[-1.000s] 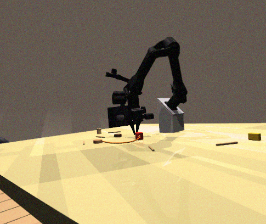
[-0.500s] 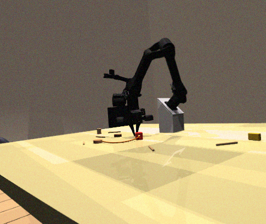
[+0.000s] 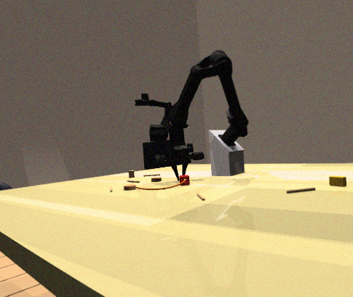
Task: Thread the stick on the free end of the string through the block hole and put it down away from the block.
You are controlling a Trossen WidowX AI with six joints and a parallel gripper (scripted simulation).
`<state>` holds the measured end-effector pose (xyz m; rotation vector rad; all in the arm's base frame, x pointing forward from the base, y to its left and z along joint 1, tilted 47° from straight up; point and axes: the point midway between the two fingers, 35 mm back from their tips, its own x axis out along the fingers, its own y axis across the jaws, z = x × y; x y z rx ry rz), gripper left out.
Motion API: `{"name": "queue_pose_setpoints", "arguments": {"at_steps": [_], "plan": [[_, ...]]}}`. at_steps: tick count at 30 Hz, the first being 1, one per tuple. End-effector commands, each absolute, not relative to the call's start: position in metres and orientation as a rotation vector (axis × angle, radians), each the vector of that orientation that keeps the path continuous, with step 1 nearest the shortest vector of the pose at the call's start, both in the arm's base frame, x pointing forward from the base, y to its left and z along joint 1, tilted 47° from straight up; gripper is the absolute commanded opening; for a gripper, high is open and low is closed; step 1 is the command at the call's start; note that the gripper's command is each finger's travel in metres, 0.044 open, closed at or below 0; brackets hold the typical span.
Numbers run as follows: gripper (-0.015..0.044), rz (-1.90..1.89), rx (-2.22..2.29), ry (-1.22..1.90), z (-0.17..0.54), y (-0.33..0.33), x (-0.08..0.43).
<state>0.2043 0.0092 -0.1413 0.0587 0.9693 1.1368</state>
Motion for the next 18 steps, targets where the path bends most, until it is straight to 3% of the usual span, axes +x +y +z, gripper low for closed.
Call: {"name": "queue_pose_setpoints", "arguments": {"at_steps": [1, 3, 8, 13, 18], "plan": [[0.0157, 1.134, 0.042, 0.965, -0.143, 0.008, 0.206], [0.021, 1.132, 0.043, 0.968, -0.137, 0.0, 0.207], [0.021, 1.135, 0.061, 0.974, -0.087, -0.047, 0.203], [0.021, 1.135, 0.062, 0.974, -0.085, -0.049, 0.203], [0.0341, 1.12, 0.057, 0.967, -0.089, -0.048, 0.206]]}}
